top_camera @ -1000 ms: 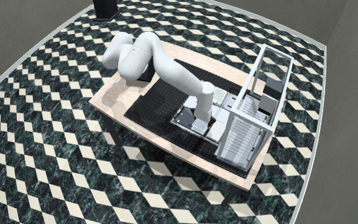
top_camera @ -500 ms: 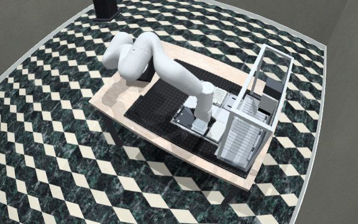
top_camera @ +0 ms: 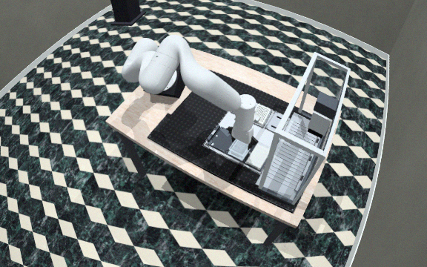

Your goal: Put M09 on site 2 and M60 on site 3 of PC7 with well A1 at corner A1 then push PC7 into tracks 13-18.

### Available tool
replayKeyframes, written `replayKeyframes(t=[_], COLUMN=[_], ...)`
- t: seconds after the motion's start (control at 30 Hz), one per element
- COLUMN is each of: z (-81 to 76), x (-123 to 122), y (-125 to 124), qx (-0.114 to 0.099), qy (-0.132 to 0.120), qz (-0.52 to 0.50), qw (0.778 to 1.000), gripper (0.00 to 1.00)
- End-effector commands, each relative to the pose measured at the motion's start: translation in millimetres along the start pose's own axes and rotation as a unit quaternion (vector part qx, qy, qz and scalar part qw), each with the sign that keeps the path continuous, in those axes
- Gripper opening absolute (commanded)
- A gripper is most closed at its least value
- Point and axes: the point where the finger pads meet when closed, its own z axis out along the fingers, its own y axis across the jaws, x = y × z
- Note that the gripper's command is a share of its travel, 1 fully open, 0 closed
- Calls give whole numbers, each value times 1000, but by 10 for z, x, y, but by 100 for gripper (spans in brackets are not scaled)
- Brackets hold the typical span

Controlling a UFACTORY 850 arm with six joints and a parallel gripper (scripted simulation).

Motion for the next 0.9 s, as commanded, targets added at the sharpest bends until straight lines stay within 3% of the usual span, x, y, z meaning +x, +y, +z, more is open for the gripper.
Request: replayKeyframes(t=[0.0, 0.87], z=[-60, -427], x=[0, 0], y=[7, 7], qx=[-1, -1], qy=[0, 0], qz=[0, 0], qw=[1000, 1000], gripper=[100, 100])
